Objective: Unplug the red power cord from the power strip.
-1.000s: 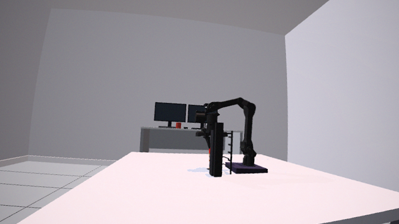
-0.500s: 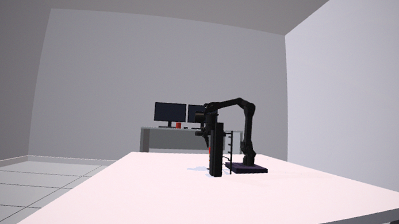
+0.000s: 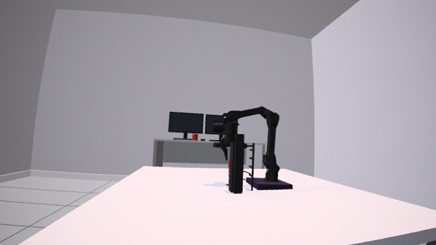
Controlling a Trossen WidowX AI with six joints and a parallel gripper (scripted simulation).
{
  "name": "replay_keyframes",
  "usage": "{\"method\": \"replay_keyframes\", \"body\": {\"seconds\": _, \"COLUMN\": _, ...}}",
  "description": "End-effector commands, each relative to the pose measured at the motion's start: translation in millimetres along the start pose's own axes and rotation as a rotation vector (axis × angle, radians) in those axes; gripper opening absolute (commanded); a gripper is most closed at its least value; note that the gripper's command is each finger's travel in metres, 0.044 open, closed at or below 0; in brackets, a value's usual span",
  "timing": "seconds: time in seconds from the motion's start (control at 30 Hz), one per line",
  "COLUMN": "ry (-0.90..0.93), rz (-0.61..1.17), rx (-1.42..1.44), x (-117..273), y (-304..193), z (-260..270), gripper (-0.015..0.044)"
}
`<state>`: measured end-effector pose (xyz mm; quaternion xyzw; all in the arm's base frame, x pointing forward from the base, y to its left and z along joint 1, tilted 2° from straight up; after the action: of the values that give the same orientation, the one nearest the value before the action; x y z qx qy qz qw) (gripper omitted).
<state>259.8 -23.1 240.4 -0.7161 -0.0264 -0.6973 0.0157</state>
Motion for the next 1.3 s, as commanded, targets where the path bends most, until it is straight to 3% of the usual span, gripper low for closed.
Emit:
{"method": "replay_keyframes", "body": {"seconds": 0.0, "ry": 0.006, "rz": 0.001, "rx": -0.006, "x": 4, "y": 0, "z": 0, "gripper": 0.0160}}
{"method": "replay_keyframes", "body": {"seconds": 1.27, "ry": 0.006, "rz": 0.004, "rx": -0.005, "x": -4, "y": -38, "z": 2, "gripper": 0.0160}}
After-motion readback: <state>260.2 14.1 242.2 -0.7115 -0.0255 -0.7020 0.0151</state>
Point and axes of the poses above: the point midway between the two fingers, 35 mm back from their tips, its own x axis back along the fingers, its own z axis across the jaws, y = z × x, the point moved 10 cm from there along x, back along the fingers, and after that the axes turned 2 degrees about x, right-handed, at the moved point
